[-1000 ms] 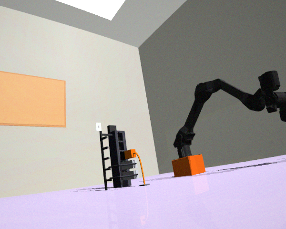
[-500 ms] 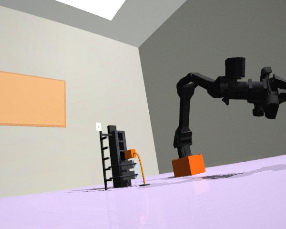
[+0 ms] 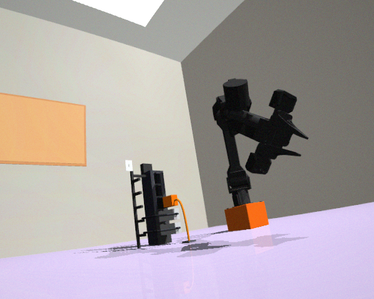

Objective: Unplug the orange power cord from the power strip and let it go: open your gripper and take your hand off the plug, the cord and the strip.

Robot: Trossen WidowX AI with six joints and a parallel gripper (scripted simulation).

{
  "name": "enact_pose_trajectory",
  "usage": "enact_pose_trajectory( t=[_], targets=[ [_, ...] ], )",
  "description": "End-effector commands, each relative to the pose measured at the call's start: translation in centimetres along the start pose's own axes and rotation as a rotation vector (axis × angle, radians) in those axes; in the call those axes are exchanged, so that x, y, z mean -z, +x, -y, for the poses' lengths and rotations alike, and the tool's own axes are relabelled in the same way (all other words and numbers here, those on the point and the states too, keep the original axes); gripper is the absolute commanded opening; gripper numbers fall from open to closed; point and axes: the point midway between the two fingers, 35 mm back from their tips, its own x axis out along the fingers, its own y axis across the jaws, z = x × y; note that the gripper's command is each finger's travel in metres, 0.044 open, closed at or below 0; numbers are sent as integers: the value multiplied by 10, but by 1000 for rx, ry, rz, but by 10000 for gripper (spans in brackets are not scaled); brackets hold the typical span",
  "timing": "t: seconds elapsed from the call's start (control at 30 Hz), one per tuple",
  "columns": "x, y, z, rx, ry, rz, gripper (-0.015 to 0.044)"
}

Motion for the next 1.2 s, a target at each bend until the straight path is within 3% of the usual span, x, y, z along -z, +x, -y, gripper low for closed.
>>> enact_pose_trajectory(
  t=[0.0, 0.3, 0.63, 1.17],
  targets=[
    [33, -40, -46, -138, 228, -100, 160],
    [61, -150, -153, -420, 800, -330, 160],
    [17, -290, -246, -749, 1357, -596, 160],
    [13, -305, -255, -772, 1392, -613, 160]
  ],
)
